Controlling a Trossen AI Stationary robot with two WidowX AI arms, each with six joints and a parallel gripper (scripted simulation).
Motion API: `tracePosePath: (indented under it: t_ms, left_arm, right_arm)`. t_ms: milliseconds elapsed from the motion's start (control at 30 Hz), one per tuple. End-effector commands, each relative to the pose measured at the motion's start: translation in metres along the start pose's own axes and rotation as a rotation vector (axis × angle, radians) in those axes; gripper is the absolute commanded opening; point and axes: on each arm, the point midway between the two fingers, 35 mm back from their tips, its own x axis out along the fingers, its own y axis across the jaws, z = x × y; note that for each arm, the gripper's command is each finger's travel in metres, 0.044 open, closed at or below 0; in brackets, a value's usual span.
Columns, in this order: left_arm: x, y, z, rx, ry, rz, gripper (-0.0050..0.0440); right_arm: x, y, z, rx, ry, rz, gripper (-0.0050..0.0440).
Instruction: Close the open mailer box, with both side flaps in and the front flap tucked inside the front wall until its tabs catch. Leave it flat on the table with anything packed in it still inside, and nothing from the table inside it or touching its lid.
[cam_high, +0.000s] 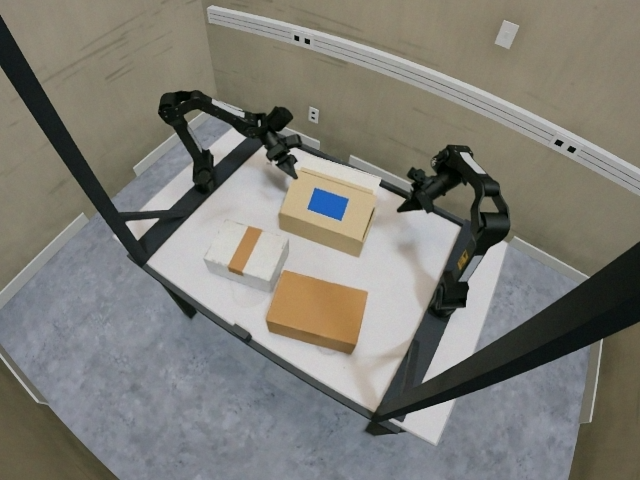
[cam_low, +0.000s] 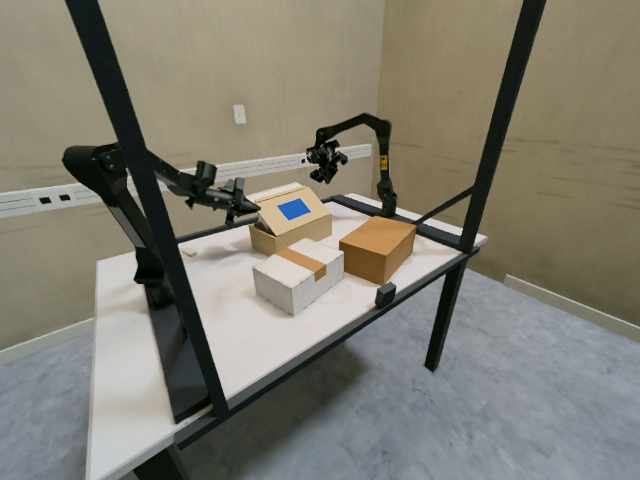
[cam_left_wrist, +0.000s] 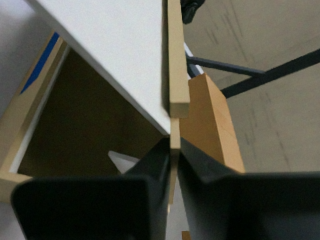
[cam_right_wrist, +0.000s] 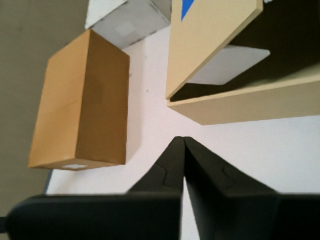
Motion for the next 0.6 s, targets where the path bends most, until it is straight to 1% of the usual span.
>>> tracePosePath:
  t_ms: [0, 33, 133, 233, 300, 467, 567]
  left_arm:
    - [-0.002, -0.003, 0.004, 0.013, -0.012, -0.007, -0.005]
    - [-0.002, -0.003, 0.004, 0.013, -0.012, -0.007, -0.005]
    - [-0.002, -0.006, 0.006, 0.022, -0.015, -0.008, -0.005]
    - [-0.002, -0.006, 0.006, 0.022, -0.015, -0.008, -0.005]
    - [-0.002, -0.006, 0.006, 0.022, -0.015, -0.008, -0.005]
    - [-0.002, -0.006, 0.006, 0.022, -0.015, -0.008, -0.005]
    - [-0.002, -0.006, 0.006, 0.022, -0.015, -0.008, -0.005]
  right_arm:
    - [-0.003, 0.004, 0.004, -0.025, -0.004, -0.01, 0.0]
    - [-0.003, 0.004, 0.004, -0.025, -0.004, -0.01, 0.0]
    - [-0.001, 0.005, 0.001, -0.011, 0.004, -0.016, 0.0072]
    - [0.003, 0.003, -0.001, 0.042, 0.016, -0.05, 0.0144]
    - [0.003, 0.003, -0.001, 0.042, 0.016, -0.05, 0.0144]
    - [0.011, -0.005, -0.007, 0.168, 0.028, -0.126, 0.026]
    - [0.014, -0.009, -0.009, 0.242, 0.025, -0.172, 0.026]
